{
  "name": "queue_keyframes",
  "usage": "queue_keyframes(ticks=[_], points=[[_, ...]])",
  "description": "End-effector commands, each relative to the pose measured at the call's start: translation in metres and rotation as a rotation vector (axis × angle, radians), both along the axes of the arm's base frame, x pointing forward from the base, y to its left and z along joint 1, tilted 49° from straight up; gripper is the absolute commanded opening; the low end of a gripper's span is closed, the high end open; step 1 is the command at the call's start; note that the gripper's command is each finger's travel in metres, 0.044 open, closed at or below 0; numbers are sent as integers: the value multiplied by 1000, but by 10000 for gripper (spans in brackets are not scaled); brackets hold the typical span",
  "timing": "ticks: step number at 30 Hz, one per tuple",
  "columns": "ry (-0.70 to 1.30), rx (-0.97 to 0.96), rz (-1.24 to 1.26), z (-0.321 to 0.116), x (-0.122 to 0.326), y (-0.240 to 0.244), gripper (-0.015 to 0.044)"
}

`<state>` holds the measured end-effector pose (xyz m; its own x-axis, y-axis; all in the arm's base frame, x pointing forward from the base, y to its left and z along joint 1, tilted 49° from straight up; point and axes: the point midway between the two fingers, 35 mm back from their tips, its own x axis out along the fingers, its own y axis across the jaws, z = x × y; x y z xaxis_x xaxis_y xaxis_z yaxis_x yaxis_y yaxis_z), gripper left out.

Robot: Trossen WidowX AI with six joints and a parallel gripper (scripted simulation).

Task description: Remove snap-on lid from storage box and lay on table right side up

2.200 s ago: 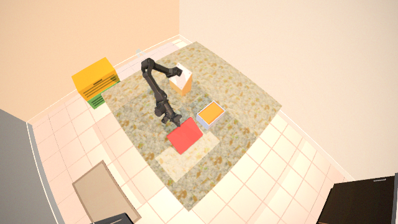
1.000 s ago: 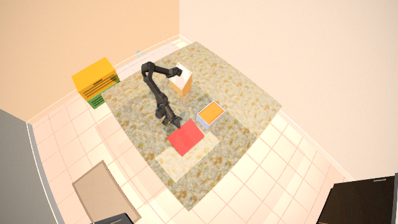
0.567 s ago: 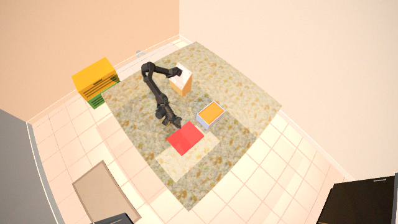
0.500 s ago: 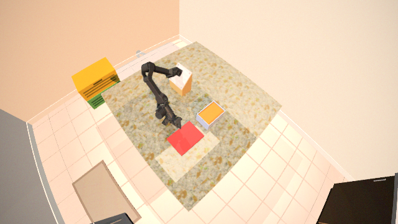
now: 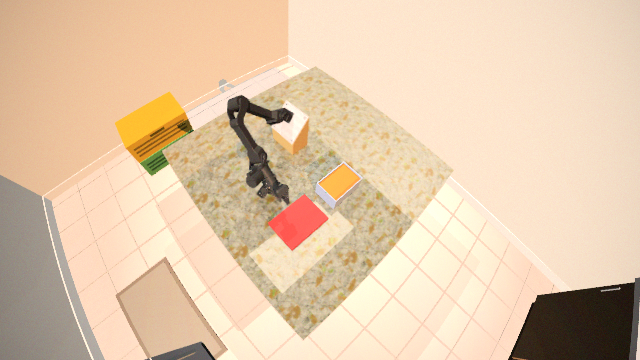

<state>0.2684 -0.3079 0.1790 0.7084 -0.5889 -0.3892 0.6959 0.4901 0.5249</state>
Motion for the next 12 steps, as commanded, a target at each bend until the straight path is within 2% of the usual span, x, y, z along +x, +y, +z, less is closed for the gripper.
queue_keyframes(ticks=[1, 12], points=[[1, -2, 6, 0, -7, 2, 440], [2, -2, 6, -1, -28, 5, 440]])
